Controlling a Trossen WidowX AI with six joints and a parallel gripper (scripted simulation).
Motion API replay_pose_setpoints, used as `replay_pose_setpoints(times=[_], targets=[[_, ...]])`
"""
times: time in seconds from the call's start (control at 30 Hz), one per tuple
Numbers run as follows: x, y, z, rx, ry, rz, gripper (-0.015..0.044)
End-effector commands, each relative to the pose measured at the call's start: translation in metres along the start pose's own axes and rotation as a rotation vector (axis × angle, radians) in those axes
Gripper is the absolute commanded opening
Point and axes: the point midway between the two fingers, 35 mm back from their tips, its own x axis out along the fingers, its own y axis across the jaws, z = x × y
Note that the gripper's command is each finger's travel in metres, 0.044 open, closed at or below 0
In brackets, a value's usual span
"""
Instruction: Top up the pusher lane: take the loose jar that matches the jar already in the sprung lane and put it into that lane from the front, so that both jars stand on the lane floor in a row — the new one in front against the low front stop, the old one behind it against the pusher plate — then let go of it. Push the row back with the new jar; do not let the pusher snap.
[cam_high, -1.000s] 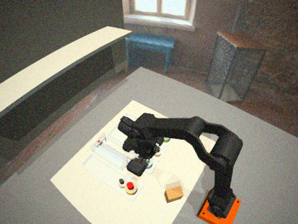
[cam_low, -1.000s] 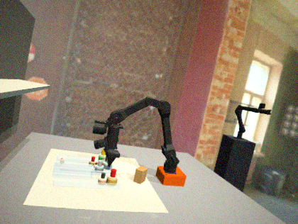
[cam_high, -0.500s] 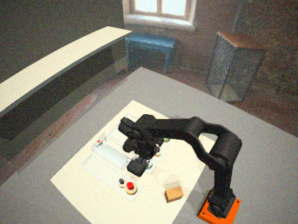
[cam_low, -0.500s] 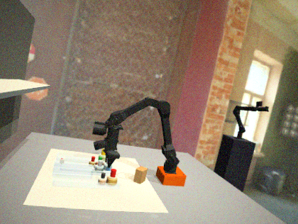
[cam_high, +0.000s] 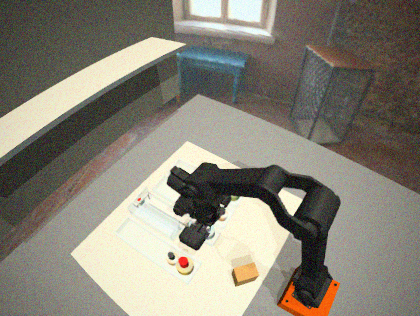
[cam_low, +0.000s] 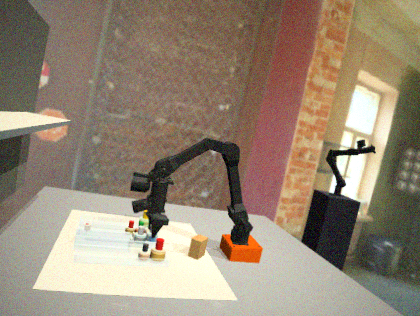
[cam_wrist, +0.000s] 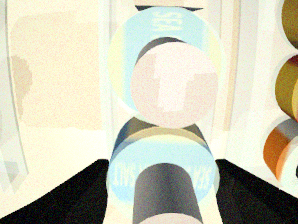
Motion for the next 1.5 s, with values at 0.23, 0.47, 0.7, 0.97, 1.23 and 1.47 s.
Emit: replay_pose_setpoints(times=[0.23,0.47,0.7,0.97,1.23,1.47], targets=[[0.0058,0.0004,0.0062,0.002,-0.024,0.000,0.0000],[0.0082,0.0004,0.0058,0.002,-0.024,0.000,0.0000],[0.0097,0.0004,0.0055,0.002,-0.024,0.000,0.0000],[0.0097,0.0004,0.0055,0.002,-0.024,0.000,0.0000],[0.0097,0.0004,0.0055,0.002,-0.024,0.000,0.0000],[0.0097,0.0004,0.0055,0.002,-0.024,0.000,0.0000]])
